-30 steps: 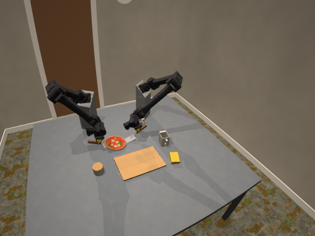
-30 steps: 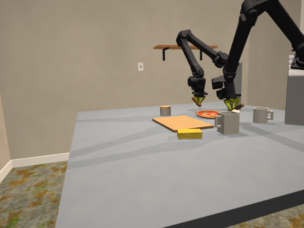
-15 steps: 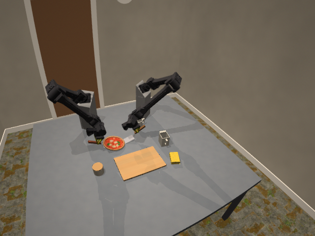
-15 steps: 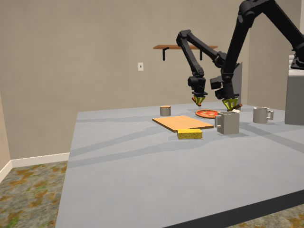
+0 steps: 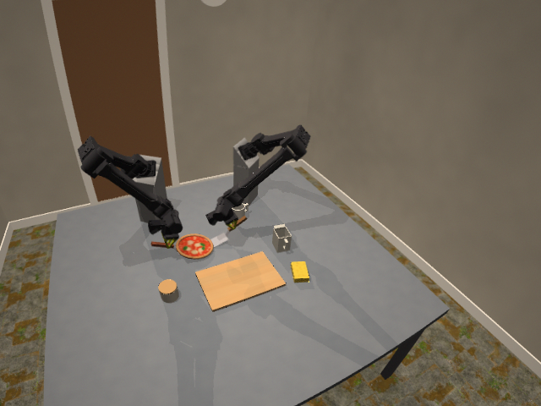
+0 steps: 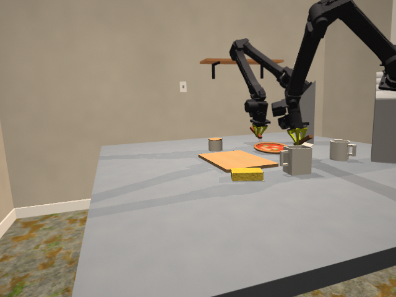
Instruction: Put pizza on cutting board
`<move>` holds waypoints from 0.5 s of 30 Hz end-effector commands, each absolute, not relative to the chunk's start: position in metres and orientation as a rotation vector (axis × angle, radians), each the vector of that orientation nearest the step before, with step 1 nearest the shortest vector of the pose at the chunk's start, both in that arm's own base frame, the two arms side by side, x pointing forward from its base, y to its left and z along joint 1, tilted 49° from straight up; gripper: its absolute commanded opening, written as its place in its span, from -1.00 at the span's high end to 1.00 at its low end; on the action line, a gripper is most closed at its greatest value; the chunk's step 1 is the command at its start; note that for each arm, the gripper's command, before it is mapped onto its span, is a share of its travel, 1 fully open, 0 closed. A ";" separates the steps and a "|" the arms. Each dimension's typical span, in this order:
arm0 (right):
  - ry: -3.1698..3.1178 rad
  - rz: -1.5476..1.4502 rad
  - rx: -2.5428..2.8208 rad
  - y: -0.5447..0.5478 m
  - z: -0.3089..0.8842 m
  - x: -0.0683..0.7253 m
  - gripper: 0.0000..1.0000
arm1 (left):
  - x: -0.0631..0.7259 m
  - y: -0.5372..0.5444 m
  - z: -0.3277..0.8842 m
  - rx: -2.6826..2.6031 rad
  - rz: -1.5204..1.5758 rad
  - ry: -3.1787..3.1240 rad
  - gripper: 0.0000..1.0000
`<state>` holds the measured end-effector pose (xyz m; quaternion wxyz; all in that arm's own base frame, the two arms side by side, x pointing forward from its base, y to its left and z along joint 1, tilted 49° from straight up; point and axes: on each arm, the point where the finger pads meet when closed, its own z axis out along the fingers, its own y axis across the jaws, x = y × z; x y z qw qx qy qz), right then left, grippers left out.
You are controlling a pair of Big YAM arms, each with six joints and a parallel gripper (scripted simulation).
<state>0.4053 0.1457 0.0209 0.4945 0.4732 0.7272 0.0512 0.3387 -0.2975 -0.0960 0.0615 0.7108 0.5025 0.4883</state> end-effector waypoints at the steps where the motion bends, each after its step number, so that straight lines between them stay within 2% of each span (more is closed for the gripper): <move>1: 1.791 0.122 1.121 0.152 0.016 0.398 0.87 | 0.332 -0.315 -0.103 2.147 1.458 1.505 0.87; 15: 1.789 0.119 1.121 0.151 0.017 0.398 0.87 | 0.333 -0.325 -0.111 2.144 1.464 1.511 0.87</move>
